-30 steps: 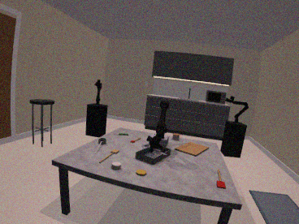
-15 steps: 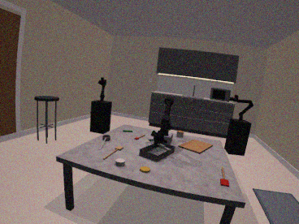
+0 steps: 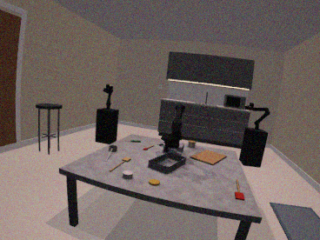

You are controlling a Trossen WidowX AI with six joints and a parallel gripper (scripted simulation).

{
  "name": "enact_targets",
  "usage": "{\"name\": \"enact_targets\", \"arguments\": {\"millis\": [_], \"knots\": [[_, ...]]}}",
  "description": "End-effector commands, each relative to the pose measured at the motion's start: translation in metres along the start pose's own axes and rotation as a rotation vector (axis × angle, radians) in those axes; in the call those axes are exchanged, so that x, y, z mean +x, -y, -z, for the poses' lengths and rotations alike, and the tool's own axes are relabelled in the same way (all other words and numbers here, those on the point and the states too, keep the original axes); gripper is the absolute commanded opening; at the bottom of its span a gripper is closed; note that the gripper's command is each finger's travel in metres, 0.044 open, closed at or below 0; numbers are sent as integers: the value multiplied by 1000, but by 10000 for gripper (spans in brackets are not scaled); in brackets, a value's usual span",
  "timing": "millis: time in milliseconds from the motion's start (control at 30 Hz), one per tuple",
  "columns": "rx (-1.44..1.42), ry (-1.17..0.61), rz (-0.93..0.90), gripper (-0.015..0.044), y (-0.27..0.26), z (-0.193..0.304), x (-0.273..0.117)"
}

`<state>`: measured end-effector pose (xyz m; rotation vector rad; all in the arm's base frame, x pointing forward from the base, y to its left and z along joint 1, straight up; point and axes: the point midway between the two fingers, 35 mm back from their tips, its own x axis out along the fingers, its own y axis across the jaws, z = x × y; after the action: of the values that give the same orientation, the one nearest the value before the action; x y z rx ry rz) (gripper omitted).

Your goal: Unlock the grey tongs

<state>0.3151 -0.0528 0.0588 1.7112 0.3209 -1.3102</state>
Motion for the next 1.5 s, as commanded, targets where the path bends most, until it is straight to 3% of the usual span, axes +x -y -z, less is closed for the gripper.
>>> {"name": "enact_targets", "arguments": {"millis": [0,900,1233,1467], "knots": [[-6,-4,17,-150,-3,2,-1],[-5,-4,494,-150,-3,-5,2],[-21,-1,508,-150,0,-6,3],[-267,-66,503,-150,4,8,-1]]}}
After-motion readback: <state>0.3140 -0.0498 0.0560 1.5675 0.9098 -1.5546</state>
